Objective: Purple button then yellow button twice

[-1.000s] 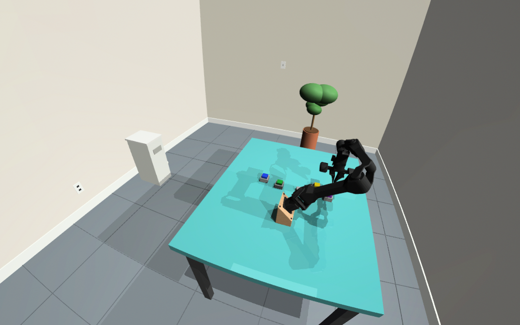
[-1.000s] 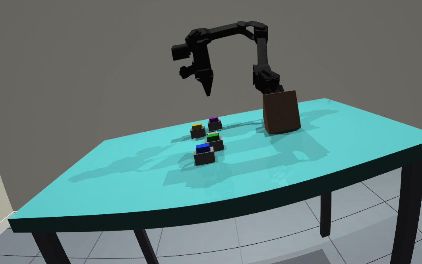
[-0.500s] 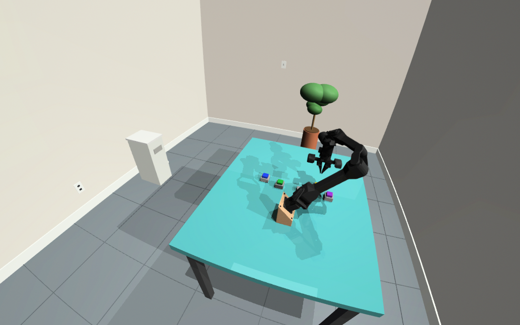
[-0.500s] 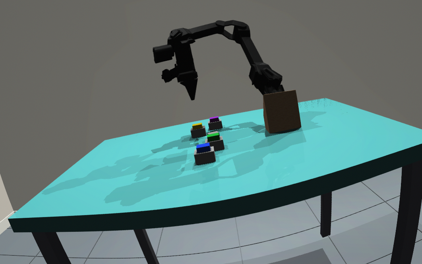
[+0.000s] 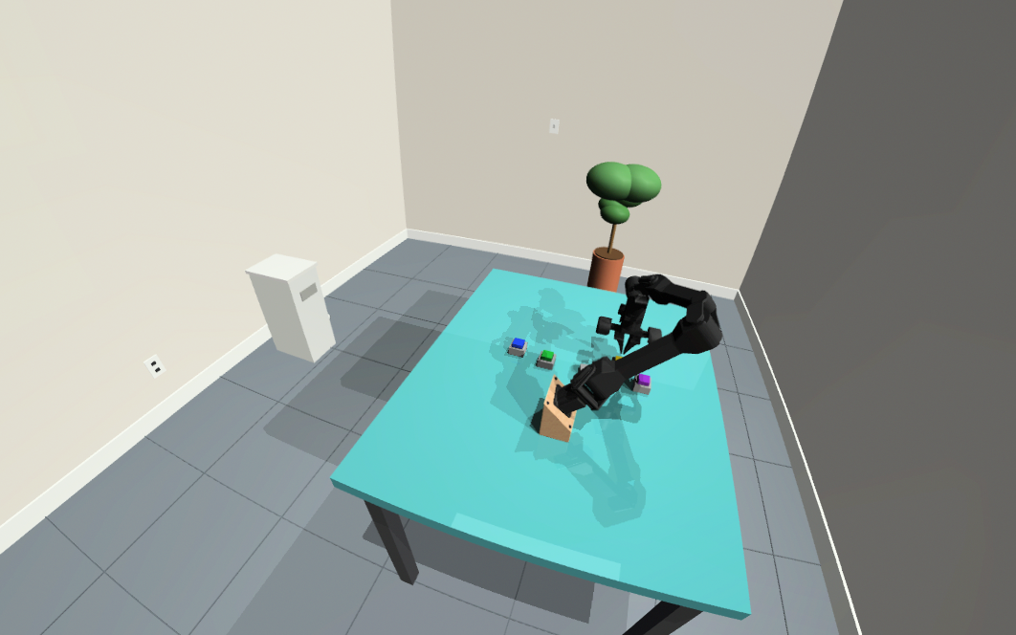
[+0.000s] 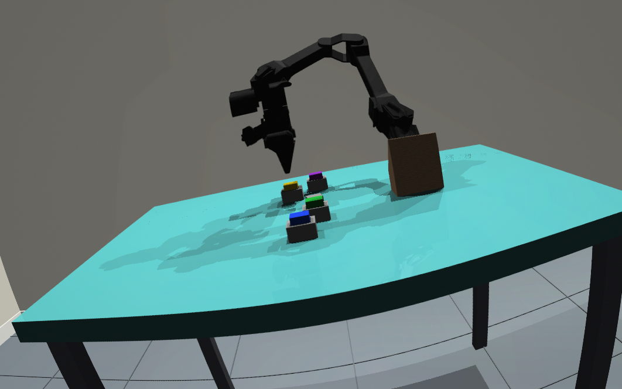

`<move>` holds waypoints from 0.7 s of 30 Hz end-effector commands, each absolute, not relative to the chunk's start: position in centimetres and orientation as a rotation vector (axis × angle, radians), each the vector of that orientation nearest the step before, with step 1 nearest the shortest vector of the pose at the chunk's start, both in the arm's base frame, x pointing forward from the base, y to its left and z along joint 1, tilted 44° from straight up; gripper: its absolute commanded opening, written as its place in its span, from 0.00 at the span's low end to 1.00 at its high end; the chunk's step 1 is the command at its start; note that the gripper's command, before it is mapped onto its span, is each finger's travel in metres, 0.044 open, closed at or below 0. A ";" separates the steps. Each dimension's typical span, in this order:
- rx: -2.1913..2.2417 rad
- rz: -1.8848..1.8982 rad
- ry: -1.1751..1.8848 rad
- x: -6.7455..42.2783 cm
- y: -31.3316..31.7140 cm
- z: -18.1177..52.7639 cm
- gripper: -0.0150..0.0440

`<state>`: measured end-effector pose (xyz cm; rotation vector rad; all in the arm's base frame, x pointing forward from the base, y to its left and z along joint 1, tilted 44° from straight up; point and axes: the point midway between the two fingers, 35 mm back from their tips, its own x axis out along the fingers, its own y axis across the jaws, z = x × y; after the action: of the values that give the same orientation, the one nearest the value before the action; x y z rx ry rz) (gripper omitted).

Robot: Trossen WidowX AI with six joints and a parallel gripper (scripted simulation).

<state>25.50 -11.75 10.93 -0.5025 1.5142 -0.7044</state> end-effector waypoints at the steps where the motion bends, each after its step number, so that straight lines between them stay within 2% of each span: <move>1: -0.506 -0.707 1.518 25.4 -12.3 10.5 0.29; 21: -0.508 -0.708 1.517 25.1 -14.0 8.7 0.29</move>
<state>25.21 -13.83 8.81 -0.5036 1.5142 -0.7052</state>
